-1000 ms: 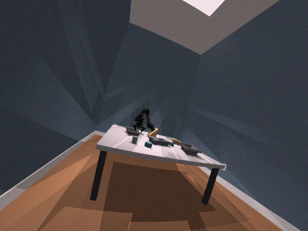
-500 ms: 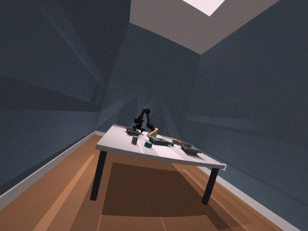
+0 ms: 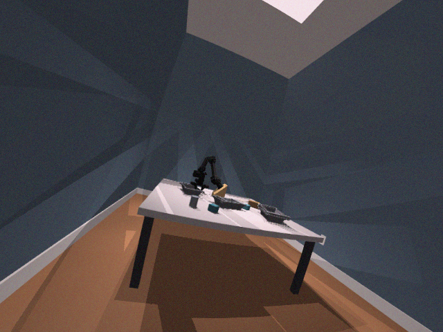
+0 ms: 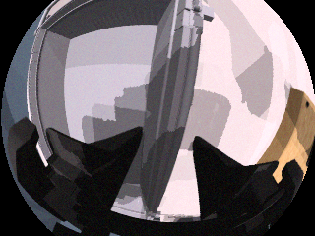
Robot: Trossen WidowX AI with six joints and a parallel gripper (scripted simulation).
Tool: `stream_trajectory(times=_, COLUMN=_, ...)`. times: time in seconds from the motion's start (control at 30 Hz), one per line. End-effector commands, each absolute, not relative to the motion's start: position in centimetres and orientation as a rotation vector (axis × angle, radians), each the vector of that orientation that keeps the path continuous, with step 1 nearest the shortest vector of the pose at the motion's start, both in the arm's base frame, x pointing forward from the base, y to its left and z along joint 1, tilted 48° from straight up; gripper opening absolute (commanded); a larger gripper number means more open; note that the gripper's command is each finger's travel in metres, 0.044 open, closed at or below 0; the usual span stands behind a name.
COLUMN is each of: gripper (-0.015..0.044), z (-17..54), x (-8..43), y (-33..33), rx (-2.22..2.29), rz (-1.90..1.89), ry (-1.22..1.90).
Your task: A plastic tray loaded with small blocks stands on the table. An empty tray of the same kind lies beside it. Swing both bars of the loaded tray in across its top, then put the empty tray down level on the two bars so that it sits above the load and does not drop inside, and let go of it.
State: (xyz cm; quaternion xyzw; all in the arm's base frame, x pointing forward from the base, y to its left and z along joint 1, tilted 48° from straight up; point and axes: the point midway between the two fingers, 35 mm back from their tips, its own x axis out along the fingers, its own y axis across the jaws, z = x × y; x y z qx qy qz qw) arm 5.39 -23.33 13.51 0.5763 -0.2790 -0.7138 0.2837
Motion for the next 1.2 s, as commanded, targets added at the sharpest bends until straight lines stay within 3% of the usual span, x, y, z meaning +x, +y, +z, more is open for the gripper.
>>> stream_trajectory(times=0.0, gripper=0.0201, z=13.5, x=5.4, y=-23.3, rx=1.542, rz=-1.908, ry=-0.737)
stream_trajectory(times=1.0, gripper=0.0001, z=13.8, x=5.7, y=-23.0, rx=1.547, rz=-1.910, ry=-0.736)
stream_trajectory(times=1.17, gripper=0.0000, z=14.7, x=6.3, y=-21.8, rx=1.557, rz=-1.915, ry=-0.732)
